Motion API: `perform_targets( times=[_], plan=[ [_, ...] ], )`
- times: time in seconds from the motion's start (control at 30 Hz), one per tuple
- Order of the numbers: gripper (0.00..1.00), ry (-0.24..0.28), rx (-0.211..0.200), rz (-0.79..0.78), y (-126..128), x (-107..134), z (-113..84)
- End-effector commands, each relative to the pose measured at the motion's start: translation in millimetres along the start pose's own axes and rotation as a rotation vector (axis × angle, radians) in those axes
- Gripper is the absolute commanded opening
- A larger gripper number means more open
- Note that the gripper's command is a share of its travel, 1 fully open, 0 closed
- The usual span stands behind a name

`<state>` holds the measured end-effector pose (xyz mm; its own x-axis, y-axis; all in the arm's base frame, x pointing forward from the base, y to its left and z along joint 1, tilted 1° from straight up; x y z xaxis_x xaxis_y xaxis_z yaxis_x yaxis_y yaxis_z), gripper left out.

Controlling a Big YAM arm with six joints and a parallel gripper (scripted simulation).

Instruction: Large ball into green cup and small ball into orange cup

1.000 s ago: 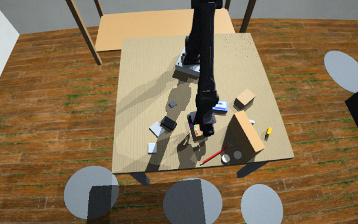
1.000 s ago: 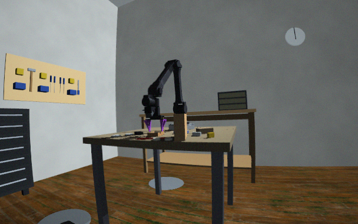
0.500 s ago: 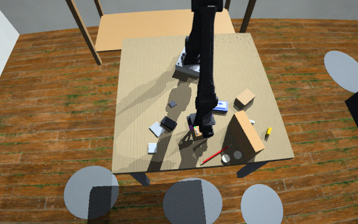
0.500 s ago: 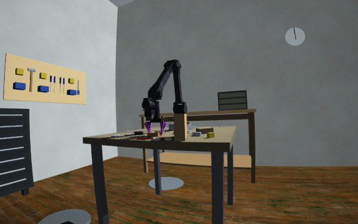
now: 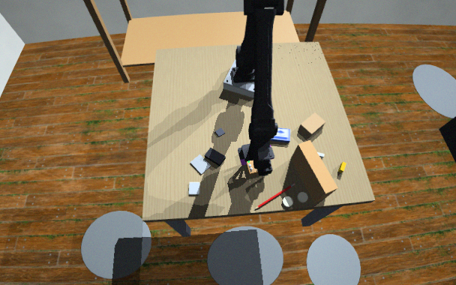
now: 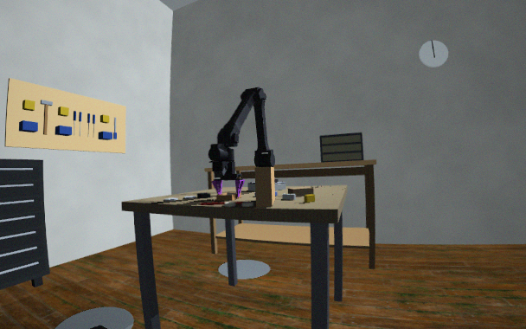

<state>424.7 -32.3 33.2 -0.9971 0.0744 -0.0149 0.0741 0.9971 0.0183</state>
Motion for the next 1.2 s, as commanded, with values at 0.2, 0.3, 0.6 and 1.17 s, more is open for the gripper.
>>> perform_targets(
  times=[0.2, 0.3, 0.6, 1.17],
  plan=[
    [0.69, -0.009, -0.002, -0.003, 4.1, -5.0, 3.3],
    [0.69, -0.009, -0.001, -0.003, 4.0, -5.0, 3.3],
    [0.69, -0.009, -0.001, -0.003, 4.0, -5.0, 3.3],
    [0.69, -0.009, -0.001, -0.003, 4.0, -5.0, 3.3]
  ],
)
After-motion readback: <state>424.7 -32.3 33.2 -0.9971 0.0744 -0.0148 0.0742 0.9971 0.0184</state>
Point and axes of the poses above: the point where the finger pads meet when closed, its own z axis out along the fingers, its own y axis across the jaws, x = y × z, the point moved 6 cm from there along -z, back along the fingers, and after that the axes turned 9 degrees about z, right-handed, at the moved point
